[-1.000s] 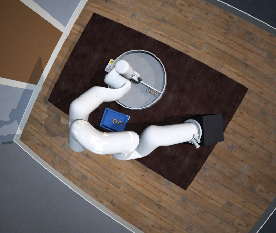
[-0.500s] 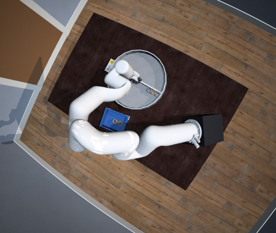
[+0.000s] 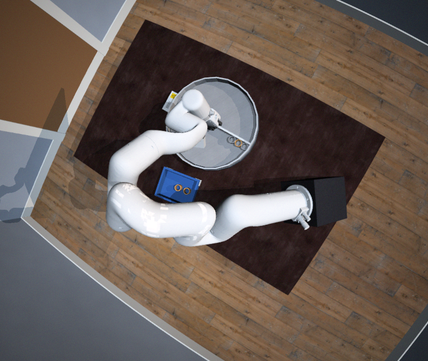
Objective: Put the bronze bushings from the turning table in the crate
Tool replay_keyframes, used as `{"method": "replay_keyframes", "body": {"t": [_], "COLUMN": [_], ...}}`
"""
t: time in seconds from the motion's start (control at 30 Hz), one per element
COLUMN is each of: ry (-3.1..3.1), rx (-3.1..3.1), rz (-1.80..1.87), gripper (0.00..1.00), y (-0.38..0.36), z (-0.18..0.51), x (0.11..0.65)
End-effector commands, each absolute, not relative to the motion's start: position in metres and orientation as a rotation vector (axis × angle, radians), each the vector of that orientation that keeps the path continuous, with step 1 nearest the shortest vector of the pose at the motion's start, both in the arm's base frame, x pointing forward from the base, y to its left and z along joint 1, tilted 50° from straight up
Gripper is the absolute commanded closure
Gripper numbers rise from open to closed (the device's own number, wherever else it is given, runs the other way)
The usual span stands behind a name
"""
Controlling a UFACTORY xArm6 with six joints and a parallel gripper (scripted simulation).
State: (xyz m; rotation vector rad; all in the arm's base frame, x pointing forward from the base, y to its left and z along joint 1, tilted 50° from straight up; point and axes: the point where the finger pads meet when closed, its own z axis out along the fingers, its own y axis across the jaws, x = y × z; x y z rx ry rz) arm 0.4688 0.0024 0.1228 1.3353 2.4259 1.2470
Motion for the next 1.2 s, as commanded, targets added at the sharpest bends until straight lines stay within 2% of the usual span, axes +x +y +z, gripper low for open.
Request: {"method": "replay_keyframes", "body": {"t": [0.0, 0.87, 1.17], "ry": [2.571, 3.059, 3.075], "rx": [1.131, -0.004, -0.084], "rz": [1.254, 1.137, 1.123], "gripper": [0.89, 0.89, 0.89], "y": [0.004, 0.013, 0.014], "z": [0.113, 0.059, 0.055], "x": [0.453, 0.371, 0.366]}}
